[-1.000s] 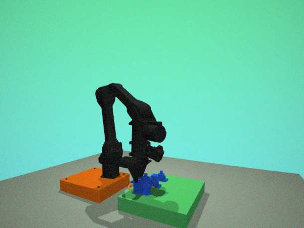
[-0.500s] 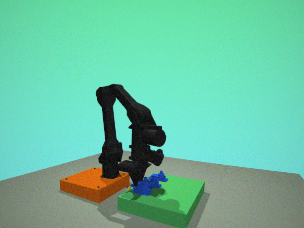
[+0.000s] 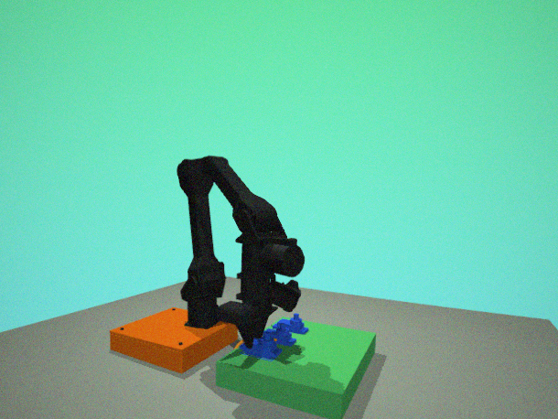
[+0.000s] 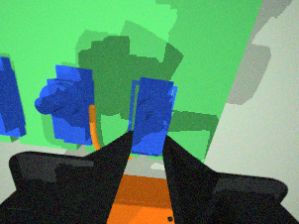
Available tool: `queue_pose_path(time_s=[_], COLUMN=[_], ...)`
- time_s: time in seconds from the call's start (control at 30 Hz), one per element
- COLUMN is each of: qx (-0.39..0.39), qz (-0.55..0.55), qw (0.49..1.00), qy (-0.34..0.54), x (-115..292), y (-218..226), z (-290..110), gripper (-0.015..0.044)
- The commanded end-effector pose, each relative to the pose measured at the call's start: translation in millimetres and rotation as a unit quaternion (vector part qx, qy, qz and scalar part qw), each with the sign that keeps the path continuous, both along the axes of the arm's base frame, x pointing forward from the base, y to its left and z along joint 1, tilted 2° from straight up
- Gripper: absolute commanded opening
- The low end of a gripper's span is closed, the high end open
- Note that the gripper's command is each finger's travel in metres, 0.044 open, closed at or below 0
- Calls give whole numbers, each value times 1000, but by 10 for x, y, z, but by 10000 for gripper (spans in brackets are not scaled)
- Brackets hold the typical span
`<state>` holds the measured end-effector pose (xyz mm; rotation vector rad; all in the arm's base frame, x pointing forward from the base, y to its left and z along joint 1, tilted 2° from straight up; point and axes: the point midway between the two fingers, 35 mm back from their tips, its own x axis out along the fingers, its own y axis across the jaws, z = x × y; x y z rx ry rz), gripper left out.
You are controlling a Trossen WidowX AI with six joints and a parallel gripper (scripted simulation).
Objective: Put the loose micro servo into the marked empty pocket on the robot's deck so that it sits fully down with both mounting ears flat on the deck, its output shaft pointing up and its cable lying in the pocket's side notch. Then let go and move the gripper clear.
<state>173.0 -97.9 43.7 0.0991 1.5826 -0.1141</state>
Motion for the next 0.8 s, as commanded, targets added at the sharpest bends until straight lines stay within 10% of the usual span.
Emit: queue_pose_path(time_s=[0.0, 0.17, 0.4, 0.77], qx=[1, 1, 1, 1], qz=[1, 1, 1, 1], qw=[1000, 1000, 1000, 1000], qy=[0, 0, 0, 0], x=[2, 1, -3, -6], y=[0, 0, 0, 2], z=[-38, -77, -56, 295], gripper=[0, 0, 184, 187])
